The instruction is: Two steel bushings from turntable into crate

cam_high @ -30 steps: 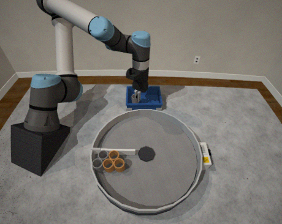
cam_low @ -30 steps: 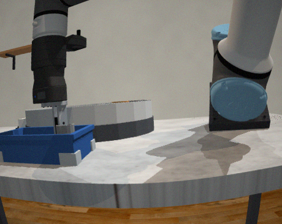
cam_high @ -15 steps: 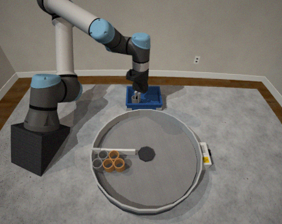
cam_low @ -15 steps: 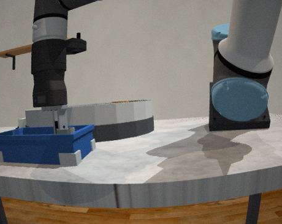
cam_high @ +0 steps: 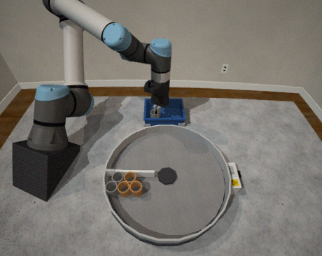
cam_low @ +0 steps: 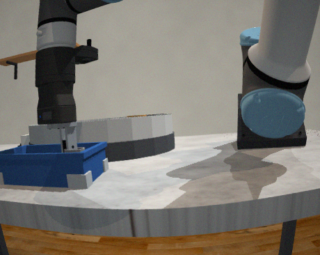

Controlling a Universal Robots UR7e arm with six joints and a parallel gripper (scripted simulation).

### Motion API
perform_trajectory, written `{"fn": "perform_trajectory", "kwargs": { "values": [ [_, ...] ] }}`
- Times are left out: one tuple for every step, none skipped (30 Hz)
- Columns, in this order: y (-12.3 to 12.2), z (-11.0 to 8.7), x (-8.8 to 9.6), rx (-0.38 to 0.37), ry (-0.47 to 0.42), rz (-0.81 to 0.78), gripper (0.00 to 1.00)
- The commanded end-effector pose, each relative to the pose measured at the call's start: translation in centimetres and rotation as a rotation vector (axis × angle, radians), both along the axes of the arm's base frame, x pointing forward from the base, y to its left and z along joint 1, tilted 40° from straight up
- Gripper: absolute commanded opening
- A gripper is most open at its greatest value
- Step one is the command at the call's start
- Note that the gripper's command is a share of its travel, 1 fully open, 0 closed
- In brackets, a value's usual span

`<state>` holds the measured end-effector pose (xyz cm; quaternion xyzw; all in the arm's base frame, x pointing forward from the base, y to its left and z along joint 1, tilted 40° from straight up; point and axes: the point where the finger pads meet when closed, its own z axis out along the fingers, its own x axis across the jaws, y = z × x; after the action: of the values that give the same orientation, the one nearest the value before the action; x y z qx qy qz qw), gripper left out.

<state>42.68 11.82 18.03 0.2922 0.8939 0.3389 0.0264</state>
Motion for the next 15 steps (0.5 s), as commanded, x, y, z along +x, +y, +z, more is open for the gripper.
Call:
{"fn": "perform_trajectory", "kwargs": {
  "values": [
    [0.08, -0.1, 0.07, 0.0, -0.001, 0.0, 0.0],
    [0.08, -0.1, 0.07, 0.0, -0.001, 0.0, 0.0],
    [0.08, -0.1, 0.07, 0.0, -0.001, 0.0, 0.0],
    [0.08, -0.1, 0.07, 0.0, -0.001, 0.0, 0.0],
    [0.08, -0.1, 0.07, 0.0, -0.001, 0.0, 0.0],
    [0.08, -0.1, 0.07, 0.0, -0.001, 0.0, 0.0],
    [0.08, -0.1, 0.07, 0.0, -0.001, 0.0, 0.0],
    [0.08, -0.1, 0.07, 0.0, -0.001, 0.0, 0.0],
    [0.08, -0.1, 0.07, 0.0, -0.001, 0.0, 0.0],
    [0.08, -0.1, 0.07, 0.0, -0.001, 0.0, 0.0],
    [0.07, -0.09, 0.06, 0.0, -0.001, 0.0, 0.47],
    [0.07, -0.09, 0.06, 0.0, -0.001, 0.0, 0.47],
    [0.07, -0.09, 0.06, 0.0, -0.001, 0.0, 0.47],
    [0.07, -0.09, 0.06, 0.0, -0.001, 0.0, 0.47],
    [0.07, -0.09, 0.06, 0.0, -0.001, 0.0, 0.47]
  ]
}}
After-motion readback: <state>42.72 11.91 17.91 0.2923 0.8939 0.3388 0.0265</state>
